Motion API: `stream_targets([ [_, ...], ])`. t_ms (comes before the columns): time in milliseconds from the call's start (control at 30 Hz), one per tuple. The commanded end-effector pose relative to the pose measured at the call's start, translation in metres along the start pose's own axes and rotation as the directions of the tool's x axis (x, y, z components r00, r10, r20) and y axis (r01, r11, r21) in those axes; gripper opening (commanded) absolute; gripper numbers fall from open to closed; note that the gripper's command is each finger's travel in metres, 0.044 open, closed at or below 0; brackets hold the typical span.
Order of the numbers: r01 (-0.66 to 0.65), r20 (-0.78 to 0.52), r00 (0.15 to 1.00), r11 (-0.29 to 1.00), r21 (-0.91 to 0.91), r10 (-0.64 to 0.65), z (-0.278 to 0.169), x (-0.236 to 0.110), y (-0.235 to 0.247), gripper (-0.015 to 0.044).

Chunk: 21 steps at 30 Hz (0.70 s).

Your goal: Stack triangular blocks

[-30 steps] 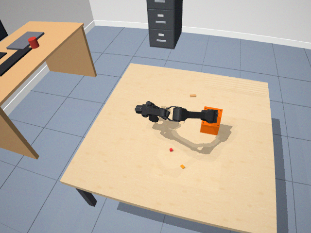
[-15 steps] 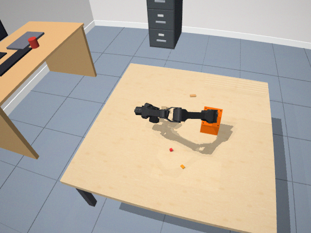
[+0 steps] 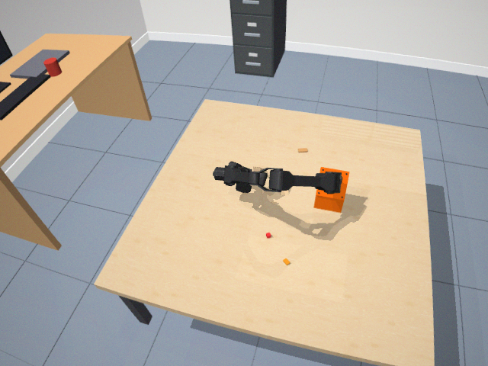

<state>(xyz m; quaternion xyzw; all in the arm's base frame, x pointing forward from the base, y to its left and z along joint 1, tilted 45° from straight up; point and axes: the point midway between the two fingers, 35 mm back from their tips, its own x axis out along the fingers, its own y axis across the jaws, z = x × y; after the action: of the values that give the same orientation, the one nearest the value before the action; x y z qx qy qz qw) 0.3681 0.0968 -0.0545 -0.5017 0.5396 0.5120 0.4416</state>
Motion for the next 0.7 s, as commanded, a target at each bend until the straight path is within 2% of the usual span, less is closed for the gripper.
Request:
stream_targets([
  [0,-0.011,-0.007,1.000,1.000,-0.006,0.010,-0.001,0.010,0.002,0.0440],
  [667,-0.011,-0.007,1.000,1.000,-0.006,0.011,-0.001,0.043,0.003,0.0440],
])
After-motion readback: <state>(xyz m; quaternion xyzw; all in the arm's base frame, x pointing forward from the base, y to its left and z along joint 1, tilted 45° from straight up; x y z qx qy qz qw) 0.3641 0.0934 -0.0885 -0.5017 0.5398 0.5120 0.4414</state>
